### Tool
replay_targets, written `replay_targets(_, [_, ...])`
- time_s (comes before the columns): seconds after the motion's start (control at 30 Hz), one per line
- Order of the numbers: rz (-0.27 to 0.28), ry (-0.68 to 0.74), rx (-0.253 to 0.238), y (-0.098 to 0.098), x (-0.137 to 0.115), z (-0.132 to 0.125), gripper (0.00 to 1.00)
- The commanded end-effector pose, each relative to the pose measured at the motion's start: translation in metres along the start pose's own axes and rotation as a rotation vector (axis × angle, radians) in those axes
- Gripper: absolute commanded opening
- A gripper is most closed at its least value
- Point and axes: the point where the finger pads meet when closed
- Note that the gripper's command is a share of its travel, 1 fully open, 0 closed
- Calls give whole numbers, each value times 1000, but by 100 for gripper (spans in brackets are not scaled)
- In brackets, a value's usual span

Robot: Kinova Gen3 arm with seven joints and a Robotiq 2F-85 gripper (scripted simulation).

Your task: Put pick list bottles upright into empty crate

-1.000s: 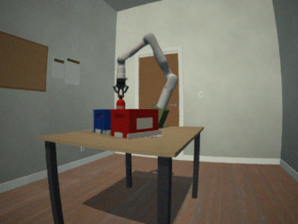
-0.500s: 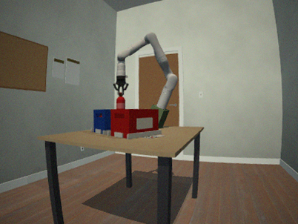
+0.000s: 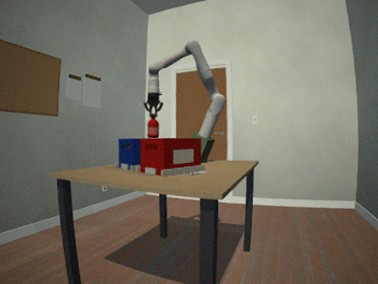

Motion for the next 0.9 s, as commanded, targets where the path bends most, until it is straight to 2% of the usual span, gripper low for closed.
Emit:
replay_targets(0.0, [0, 0, -2, -5, 0, -1, 10])
replay_targets(0.3, [0, 0, -2, -5, 0, -1, 10])
replay_targets(0.87, [0, 0, -2, -5, 24, 17, 10])
Point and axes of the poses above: the point where the finger pads meet when closed, its own y axis out along the fingers, its own z axis across the jaws, x = y × z, and after that the axes turned 11 degrees about -y, right-handed
